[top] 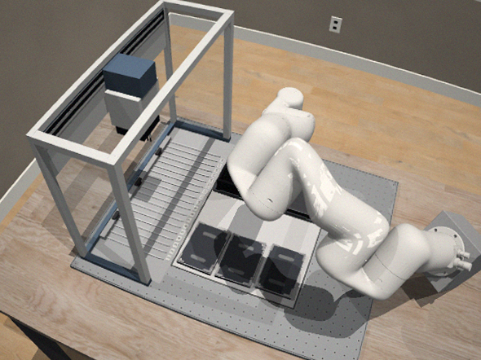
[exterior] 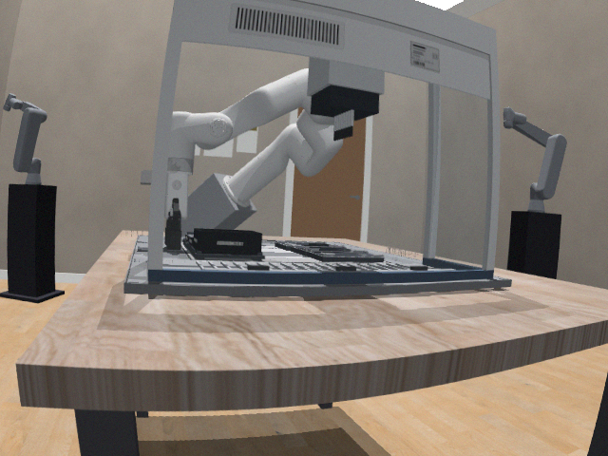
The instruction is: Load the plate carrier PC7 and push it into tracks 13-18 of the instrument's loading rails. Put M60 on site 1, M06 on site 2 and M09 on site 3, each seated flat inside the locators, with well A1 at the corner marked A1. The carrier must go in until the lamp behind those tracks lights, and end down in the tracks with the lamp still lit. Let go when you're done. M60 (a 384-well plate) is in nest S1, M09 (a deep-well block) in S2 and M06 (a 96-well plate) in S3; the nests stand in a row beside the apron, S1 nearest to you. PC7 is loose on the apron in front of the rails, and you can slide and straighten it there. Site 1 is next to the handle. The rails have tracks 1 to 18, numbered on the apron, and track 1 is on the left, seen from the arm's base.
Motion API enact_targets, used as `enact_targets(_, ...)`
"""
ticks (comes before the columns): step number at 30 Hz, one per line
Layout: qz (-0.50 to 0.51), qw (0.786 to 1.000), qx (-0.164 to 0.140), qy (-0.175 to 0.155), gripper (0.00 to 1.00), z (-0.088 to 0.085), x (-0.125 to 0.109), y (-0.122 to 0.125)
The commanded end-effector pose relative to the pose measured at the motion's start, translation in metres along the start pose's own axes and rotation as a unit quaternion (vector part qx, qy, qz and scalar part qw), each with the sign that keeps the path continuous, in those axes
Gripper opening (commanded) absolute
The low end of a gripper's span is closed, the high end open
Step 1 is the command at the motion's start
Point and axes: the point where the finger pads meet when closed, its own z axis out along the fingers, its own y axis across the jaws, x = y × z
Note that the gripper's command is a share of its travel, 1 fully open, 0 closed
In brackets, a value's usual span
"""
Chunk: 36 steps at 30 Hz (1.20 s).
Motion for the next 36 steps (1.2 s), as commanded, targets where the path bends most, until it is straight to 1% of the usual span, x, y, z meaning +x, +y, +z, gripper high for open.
enact_targets(1, -0.001, 1.0, 0.001, 0.001, 1.0, -0.002, 0.003, -0.001)
enact_targets(36, -0.001, 1.0, 0.001, 0.001, 1.0, -0.002, 0.024, -0.001)
